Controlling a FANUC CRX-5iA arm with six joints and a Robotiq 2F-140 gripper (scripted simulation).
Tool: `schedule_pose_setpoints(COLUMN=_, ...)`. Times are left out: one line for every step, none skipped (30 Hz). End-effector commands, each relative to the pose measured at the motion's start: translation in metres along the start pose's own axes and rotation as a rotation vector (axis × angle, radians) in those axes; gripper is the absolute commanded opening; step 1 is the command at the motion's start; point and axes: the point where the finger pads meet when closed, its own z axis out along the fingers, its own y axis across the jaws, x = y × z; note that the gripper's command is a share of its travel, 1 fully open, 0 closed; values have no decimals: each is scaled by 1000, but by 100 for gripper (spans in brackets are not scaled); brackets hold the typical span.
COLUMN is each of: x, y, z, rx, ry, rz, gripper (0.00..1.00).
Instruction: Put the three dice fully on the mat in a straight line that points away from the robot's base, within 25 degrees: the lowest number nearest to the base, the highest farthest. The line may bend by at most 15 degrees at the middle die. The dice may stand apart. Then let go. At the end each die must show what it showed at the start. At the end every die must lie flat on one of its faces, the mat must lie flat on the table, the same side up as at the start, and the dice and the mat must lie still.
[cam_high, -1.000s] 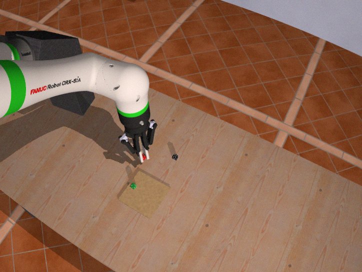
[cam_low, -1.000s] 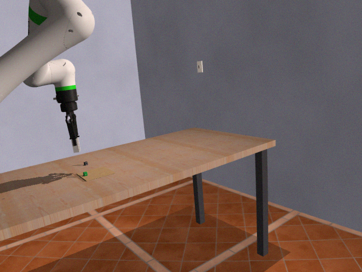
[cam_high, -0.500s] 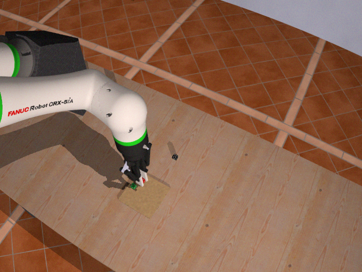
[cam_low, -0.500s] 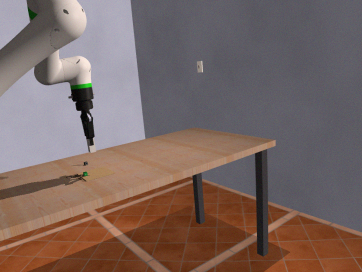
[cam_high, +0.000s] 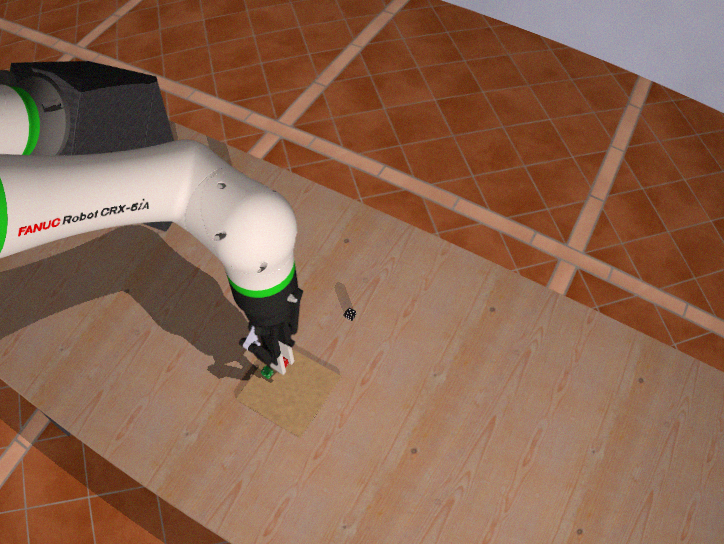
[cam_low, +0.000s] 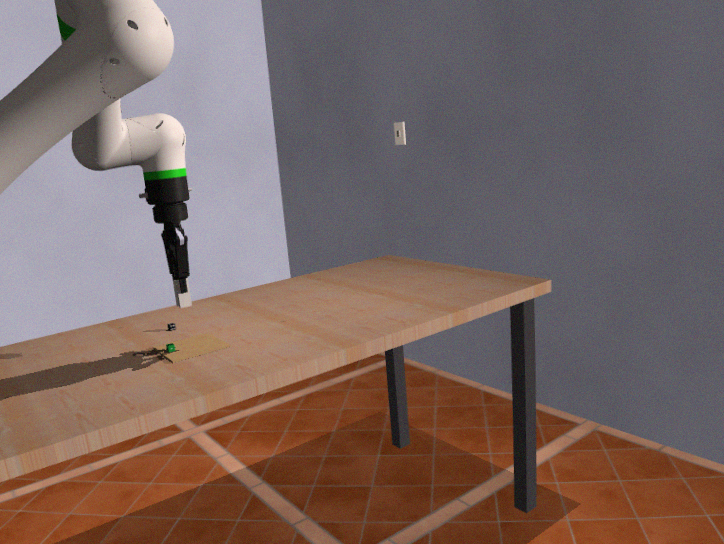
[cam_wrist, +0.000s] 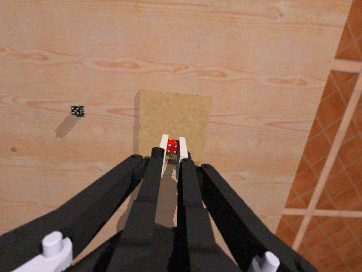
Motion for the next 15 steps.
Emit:
schedule_pose_setpoints(x=0, y=0, z=4, rx=0, ry=0, rz=0, gripper=7)
schedule_pose_setpoints(x=0, y=0, z=4, rx=0, ry=0, rz=0, gripper=7)
schedule_pose_setpoints(x=0, y=0, z=4, rx=0, ry=0, rz=0, gripper=7)
schedule_pose_setpoints(x=0, y=0, z=6, rx=0, ry=0, rz=0, gripper=7)
schedule_pose_setpoints(x=0, y=0, z=9, rx=0, ry=0, rz=0, gripper=7)
schedule_pose_setpoints(x=0, y=0, z=13, rx=0, ry=0, rz=0, gripper=7)
schedule_pose_setpoints(x=0, y=0, z=16, rx=0, ry=0, rz=0, gripper=7)
schedule_pose_setpoints(x=0, y=0, z=20, rx=0, ry=0, rz=0, gripper=7)
schedule_pose_setpoints(x=0, y=0, z=25, rx=0, ry=0, rz=0, gripper=7)
schedule_pose_setpoints(x=0, y=0, z=29, rx=0, ry=0, rz=0, gripper=7)
schedule_pose_setpoints(x=0, y=0, z=34, rx=0, ry=0, rz=0, gripper=7)
schedule_pose_setpoints(x=1, y=0, z=39, rx=0, ry=0, rz=0, gripper=7)
schedule_pose_setpoints(x=1, y=0, z=44, rx=0, ry=0, rz=0, gripper=7)
schedule_pose_setpoints(x=1, y=0, z=49, rx=0, ry=0, rz=0, gripper=7)
schedule_pose_setpoints(x=1, y=0, z=53, rx=0, ry=0, rz=0, gripper=7)
